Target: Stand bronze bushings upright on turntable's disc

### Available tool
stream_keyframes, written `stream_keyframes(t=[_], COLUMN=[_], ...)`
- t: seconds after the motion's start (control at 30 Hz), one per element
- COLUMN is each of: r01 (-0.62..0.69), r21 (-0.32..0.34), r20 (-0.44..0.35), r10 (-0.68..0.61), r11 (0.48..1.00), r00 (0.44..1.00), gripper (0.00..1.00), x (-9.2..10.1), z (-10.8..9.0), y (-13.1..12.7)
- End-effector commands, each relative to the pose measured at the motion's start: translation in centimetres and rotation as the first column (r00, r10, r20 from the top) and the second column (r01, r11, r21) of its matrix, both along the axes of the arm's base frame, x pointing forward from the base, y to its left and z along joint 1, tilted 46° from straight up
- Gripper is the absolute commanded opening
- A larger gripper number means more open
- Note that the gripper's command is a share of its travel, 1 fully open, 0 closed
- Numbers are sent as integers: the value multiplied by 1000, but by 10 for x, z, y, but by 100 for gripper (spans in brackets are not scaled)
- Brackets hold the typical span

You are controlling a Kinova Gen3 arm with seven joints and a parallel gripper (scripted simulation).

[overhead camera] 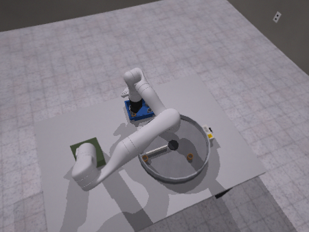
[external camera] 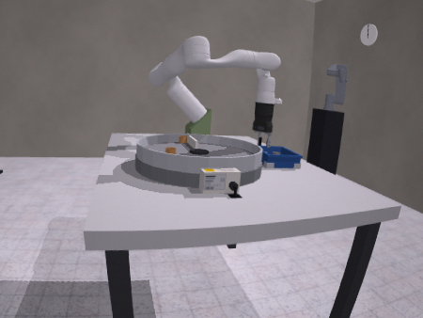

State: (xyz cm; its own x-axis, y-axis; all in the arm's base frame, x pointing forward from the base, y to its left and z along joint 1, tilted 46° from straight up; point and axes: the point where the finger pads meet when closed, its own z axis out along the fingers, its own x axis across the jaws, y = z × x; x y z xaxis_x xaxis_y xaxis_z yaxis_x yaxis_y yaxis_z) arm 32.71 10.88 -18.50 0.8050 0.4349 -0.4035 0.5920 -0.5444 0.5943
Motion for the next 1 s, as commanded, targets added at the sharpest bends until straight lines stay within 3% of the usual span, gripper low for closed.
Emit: stream_keyframes(t=[0.0,0.97], r01=[2,3], r21=[3,2], r20=[3,4], r10=[-2,-3], r11=[1000,1000], r00=[1000,1000], gripper=[76,76], x=[0,0], z=[-2,-12], y=[-1,-12])
